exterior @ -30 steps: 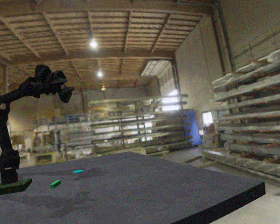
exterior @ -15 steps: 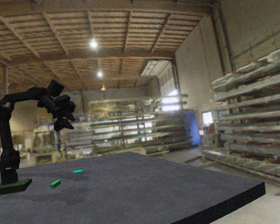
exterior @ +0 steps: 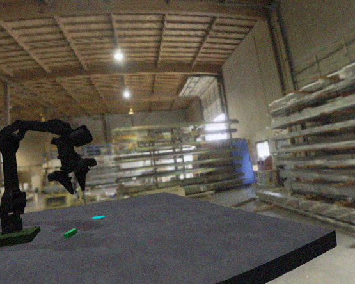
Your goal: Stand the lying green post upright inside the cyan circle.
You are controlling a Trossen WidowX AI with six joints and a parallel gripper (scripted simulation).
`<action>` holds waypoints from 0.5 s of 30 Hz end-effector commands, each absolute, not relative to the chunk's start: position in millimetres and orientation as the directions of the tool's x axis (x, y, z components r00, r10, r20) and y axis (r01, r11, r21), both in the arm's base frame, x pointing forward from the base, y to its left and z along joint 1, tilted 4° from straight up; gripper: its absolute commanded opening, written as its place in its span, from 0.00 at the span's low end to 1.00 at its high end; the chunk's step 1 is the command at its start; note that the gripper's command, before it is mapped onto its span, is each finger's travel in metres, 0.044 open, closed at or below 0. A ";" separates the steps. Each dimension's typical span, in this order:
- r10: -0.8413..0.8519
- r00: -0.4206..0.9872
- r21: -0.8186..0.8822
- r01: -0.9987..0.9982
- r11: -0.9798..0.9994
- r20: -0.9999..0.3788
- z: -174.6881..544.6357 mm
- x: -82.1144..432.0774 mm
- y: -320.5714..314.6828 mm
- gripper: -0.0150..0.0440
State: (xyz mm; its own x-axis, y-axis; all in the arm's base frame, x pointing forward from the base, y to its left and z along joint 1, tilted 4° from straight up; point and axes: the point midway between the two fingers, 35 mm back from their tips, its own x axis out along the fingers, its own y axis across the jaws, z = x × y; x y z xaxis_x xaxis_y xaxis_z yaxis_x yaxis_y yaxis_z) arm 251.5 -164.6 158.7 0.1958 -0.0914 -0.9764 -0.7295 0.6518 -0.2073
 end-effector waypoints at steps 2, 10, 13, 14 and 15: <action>0.041 0.042 -0.015 -0.857 0.515 -0.998 137.7 230.1 -137.8 0.65; 0.057 0.021 0.010 -0.870 0.493 -0.998 135.8 227.0 -134.3 0.65; 0.057 0.021 0.010 -0.870 0.493 -0.998 119.8 230.1 -135.2 0.65; 0.057 0.021 0.010 -0.870 0.493 -0.998 108.7 231.8 -135.5 0.65; 0.057 0.021 0.010 -0.870 0.493 -0.998 97.5 233.1 -135.5 0.65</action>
